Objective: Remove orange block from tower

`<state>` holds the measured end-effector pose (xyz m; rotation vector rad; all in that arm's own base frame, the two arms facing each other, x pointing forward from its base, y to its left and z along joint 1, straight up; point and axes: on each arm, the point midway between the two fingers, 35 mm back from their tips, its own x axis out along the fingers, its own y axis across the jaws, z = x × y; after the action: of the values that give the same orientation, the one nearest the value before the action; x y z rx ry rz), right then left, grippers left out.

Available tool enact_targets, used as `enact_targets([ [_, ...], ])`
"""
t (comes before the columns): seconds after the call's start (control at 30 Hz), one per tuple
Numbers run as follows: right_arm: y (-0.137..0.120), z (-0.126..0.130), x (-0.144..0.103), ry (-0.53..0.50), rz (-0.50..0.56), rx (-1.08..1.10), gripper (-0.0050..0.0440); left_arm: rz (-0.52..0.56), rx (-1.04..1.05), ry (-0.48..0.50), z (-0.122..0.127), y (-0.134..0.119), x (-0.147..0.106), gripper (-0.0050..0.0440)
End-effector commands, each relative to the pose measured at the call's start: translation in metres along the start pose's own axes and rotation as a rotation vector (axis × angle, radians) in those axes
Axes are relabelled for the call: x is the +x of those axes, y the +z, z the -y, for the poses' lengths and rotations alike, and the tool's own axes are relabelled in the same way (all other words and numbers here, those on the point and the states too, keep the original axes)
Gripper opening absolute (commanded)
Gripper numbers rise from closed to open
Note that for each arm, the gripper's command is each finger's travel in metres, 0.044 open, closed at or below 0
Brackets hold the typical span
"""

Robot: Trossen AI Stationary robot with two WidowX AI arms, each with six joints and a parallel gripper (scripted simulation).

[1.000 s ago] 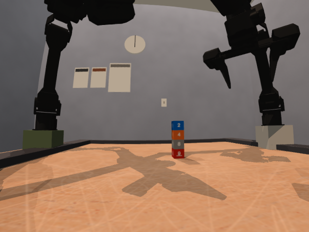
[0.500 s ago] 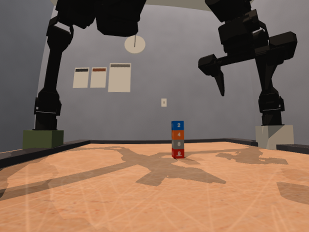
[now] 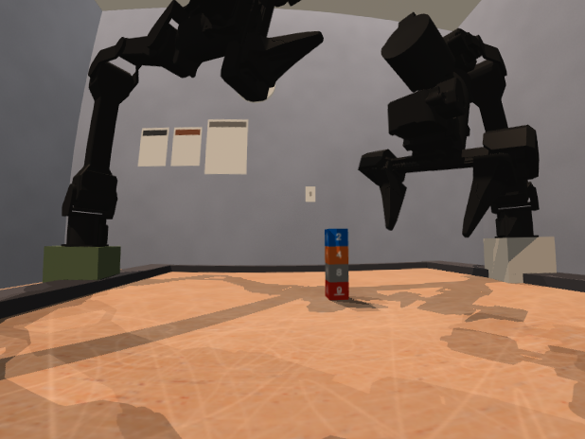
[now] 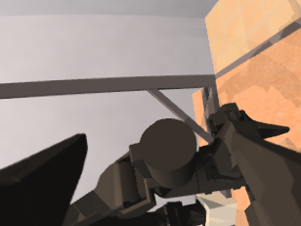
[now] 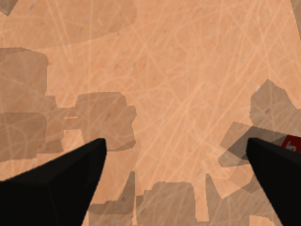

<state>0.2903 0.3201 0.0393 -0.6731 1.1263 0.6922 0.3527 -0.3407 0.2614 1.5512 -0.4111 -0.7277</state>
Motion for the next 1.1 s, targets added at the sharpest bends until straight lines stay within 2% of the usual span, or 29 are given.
enact_targets([
  [0.0, 0.005, 0.009, 0.011, -0.033, 0.092, 0.048, 0.0400, -0.056, -0.132, 0.036, -0.014, -0.029, -0.019, 0.0400],
  [0.2, 0.005, 0.018, 0.029, -0.070, 0.185, 0.106, 0.0400, -0.129, -0.308, 0.072, -0.020, -0.065, -0.039, 0.0400],
  [0.27, 0.005, 0.018, 0.029, -0.070, 0.185, 0.106, 0.0400, -0.129, -0.308, 0.072, -0.020, -0.065, -0.039, 0.0400],
  [0.3, 0.014, 0.020, 0.029, -0.078, 0.246, 0.121, 0.0400, -0.141, -0.337, 0.080, -0.021, -0.071, -0.042, 0.0400],
  [0.33, 0.002, 0.023, 0.037, -0.089, 0.230, 0.137, 0.0400, -0.167, -0.403, 0.097, -0.022, -0.084, -0.051, 0.0400],
  [0.6, -0.003, 0.035, 0.048, -0.133, 0.358, 0.216, 0.0400, -0.252, -0.627, 0.172, -0.026, -0.125, -0.081, 0.0400],
  [0.77, -0.010, 0.043, 0.051, -0.160, 0.437, 0.267, 0.0400, -0.300, -0.765, 0.229, -0.027, -0.148, -0.102, 0.0400],
  [0.83, -0.010, 0.043, 0.051, -0.160, 0.437, 0.267, 0.0400, -0.300, -0.765, 0.229, -0.027, -0.148, -0.102, 0.0400],
  [0.87, -0.003, 0.046, 0.047, -0.166, 0.498, 0.284, 0.0400, -0.308, -0.793, 0.242, -0.027, -0.152, -0.106, 0.0400],
  [0.9, -0.016, 0.048, 0.052, -0.176, 0.485, 0.301, 0.0400, -0.328, -0.855, 0.272, -0.027, -0.162, -0.116, 0.0400],
  [1.07, -0.024, 0.056, 0.050, -0.200, 0.566, 0.353, 0.0400, -0.367, -0.987, 0.342, -0.026, -0.181, -0.139, 0.0400],
])
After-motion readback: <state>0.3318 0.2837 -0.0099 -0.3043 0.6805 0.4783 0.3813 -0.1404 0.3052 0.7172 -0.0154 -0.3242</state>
